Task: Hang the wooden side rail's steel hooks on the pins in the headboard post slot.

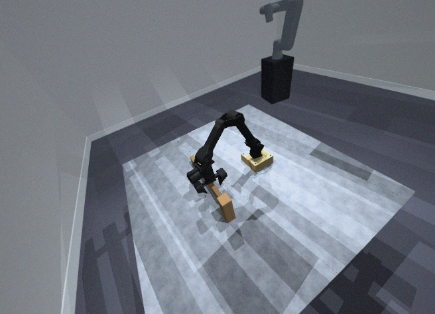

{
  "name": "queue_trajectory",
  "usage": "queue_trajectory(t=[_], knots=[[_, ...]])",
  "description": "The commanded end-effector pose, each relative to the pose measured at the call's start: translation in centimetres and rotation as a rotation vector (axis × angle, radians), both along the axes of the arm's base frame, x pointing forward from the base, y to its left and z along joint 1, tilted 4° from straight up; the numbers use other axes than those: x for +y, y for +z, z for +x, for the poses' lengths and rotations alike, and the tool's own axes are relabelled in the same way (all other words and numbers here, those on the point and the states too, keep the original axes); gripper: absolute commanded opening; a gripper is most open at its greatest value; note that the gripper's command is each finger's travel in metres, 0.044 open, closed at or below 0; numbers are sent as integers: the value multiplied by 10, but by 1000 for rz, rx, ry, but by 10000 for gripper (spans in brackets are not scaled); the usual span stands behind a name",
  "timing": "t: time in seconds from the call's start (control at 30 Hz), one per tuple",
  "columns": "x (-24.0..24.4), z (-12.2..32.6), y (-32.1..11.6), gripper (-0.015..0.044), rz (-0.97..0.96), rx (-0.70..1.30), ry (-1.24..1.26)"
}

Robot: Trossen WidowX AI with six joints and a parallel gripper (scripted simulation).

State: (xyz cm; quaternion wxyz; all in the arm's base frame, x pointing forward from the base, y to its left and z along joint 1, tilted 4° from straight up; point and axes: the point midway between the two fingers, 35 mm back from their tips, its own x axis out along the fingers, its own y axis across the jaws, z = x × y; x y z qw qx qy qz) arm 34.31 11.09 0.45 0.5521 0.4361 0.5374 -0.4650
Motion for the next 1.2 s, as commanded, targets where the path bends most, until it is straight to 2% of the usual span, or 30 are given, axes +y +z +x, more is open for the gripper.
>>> queue_trajectory(t=[0.0,0.3,0.7,0.9,1.0,1.17], knots=[[-2,-2,-8,440,-9,5,4],[-3,-3,-18,440,-9,5,4],[-3,-3,-18,125,-9,5,4],[-3,-3,-18,85,-9,5,4],[-3,-3,-18,6,-9,5,4],[-3,-3,-18,0,-9,5,4]])
